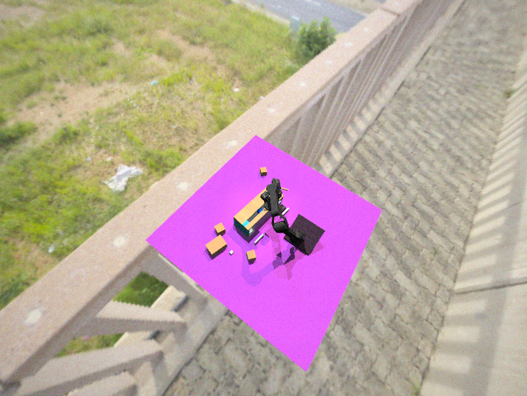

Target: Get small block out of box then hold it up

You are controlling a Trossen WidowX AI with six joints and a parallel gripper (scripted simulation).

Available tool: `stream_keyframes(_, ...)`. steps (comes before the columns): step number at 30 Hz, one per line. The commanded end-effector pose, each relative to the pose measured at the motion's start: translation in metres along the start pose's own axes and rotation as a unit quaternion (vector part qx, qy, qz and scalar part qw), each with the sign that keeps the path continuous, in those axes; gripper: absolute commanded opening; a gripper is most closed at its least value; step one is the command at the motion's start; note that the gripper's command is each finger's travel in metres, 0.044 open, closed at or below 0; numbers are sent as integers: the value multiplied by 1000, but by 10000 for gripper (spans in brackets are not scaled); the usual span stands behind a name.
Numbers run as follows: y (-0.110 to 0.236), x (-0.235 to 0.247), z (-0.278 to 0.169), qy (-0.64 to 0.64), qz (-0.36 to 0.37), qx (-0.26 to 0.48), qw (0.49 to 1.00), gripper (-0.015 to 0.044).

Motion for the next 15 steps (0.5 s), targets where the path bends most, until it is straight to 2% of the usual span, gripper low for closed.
stream_keyframes(1, -8, 0, -2, -5, 3, -5, 1000, 400)
stream_keyframes(15, -31, -1, -7, -8, 5, -9, 1000, 400)
Point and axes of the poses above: the point midway between the two fingers, 35 mm back from their tips, its own y axis back along the fingers, its own x axis across the jaws, z = x × y, the point moved 6 cm from there along y, back along the fingers, and after that the axes turned 13 degrees about y, right-handed, at the moved point
